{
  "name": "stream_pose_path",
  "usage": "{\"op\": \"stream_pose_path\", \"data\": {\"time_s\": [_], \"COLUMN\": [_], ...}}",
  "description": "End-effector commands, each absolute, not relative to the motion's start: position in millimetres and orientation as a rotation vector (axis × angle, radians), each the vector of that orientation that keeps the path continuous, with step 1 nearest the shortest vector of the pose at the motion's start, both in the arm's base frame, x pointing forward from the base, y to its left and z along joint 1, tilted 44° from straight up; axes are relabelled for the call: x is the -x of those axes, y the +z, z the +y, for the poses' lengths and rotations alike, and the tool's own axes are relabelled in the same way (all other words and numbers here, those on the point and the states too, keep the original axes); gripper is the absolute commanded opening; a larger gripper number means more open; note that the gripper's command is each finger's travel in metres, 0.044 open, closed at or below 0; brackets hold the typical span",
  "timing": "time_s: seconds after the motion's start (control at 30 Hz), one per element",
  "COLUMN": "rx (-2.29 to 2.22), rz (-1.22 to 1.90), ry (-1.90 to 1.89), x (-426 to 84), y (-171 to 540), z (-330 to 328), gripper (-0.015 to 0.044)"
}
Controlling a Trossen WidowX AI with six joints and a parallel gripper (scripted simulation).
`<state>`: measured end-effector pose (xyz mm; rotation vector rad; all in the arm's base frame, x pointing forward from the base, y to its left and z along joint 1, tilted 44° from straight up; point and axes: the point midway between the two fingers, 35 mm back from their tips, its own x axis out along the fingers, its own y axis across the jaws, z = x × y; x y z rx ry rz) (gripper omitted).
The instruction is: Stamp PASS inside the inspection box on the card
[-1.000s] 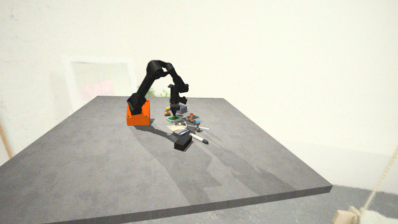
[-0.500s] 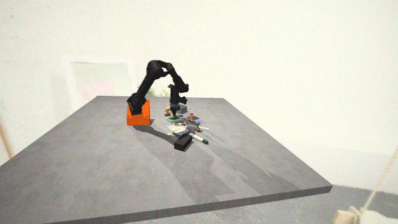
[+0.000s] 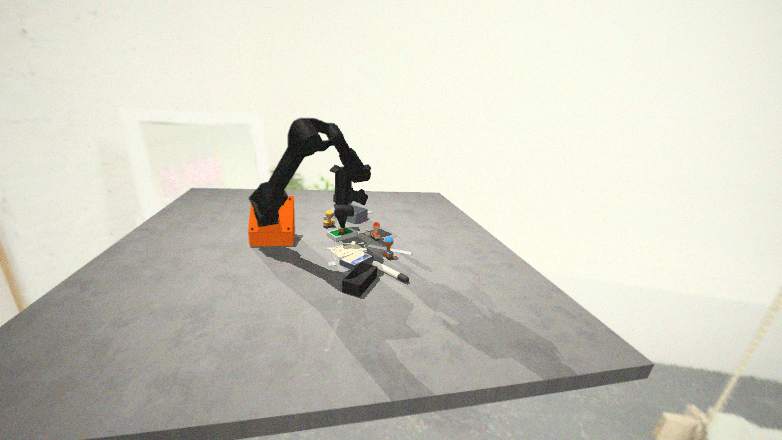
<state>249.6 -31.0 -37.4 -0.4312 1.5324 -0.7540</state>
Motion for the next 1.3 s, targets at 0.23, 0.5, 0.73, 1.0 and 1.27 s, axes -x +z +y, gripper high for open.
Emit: {"op": "stream_pose_path", "data": {"time_s": [0.23, 0.5, 0.73, 1.0, 1.27], "rx": [0.431, 0.431, 0.43, 0.429, 0.429], "rz": [1.532, 1.532, 1.532, 1.533, 1.533], "ry": [-0.757, -0.757, -0.756, -0.755, -0.755], "x": [-250, -251, -253, -255, -256], "y": [-33, -29, -21, -12, -2], "z": [-27, -23, -15, -7, 2], "gripper": [0.0, 0.0, 0.0, 0.0, 0.0]}}
